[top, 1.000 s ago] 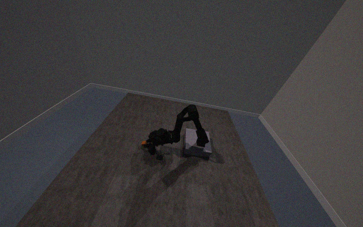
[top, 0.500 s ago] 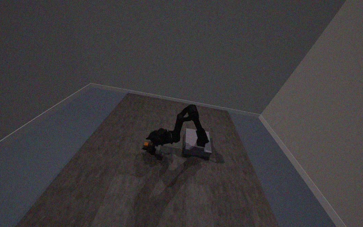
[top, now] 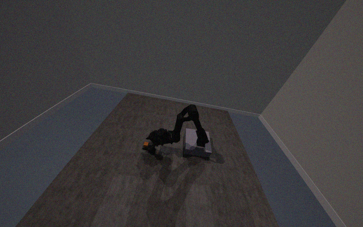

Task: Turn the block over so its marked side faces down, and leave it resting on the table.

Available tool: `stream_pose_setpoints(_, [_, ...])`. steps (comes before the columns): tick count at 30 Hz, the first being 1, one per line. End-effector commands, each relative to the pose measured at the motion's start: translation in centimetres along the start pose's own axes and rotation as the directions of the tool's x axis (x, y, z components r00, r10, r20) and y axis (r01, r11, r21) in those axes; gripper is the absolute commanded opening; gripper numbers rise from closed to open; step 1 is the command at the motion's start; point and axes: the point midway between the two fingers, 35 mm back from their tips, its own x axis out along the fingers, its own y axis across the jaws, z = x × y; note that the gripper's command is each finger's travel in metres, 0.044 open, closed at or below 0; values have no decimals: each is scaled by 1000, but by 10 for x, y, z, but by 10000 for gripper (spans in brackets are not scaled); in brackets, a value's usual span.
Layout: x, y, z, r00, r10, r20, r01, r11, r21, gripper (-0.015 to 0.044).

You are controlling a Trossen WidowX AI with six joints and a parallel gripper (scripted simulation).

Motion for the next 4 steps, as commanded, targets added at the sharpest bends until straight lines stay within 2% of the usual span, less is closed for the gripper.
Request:
stream_pose_setpoints(1, [0,0,0,1000,-3,1,3,1000,-4,440])
stream_pose_setpoints(4, [0,0,0,1000,-3,1,3,1000,-4,440])
